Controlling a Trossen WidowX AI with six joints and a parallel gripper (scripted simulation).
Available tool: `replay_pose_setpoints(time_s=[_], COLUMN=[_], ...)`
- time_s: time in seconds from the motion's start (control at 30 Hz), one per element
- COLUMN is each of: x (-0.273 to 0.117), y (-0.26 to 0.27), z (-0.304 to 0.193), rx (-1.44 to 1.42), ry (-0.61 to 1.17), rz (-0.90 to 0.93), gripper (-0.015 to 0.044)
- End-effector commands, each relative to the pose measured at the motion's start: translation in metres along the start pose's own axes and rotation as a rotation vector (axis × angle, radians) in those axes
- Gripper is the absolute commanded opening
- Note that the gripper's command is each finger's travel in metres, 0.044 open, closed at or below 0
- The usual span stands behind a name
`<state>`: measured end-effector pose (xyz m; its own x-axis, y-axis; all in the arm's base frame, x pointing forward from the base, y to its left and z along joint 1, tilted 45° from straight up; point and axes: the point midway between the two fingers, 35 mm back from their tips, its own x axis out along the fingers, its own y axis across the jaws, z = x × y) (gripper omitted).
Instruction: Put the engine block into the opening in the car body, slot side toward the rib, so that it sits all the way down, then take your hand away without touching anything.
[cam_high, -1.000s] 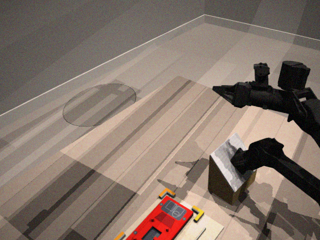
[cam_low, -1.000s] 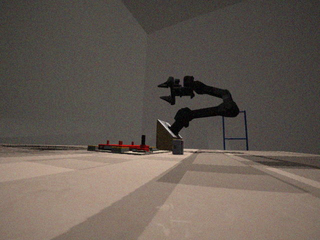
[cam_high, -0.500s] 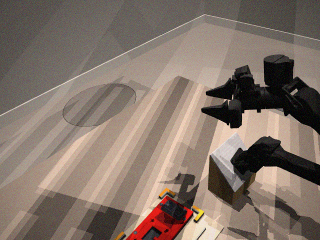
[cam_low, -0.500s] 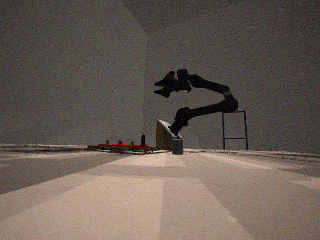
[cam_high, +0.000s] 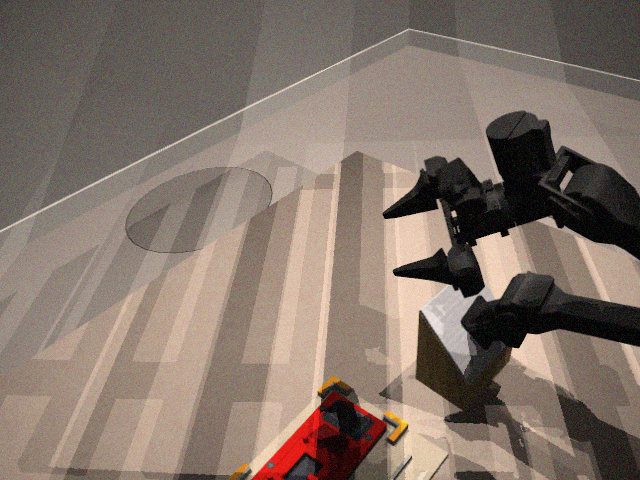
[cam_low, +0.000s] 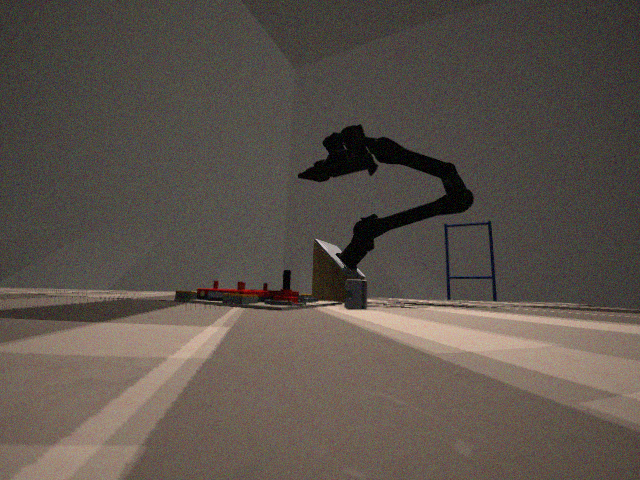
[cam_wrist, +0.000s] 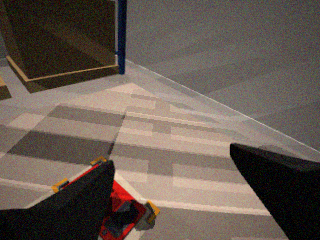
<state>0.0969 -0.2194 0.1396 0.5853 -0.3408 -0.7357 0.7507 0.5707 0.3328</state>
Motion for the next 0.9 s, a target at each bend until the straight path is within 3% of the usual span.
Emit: replay_pose_setpoints(time_s=[0.0,0.87], x=[0.009,0.046], y=[0.017,0.127], z=[0.001,-0.015], rx=[-0.114,-0.850], ry=[0.049,0.251], rz=[0.066,0.506], gripper=[0.0440,0.0440])
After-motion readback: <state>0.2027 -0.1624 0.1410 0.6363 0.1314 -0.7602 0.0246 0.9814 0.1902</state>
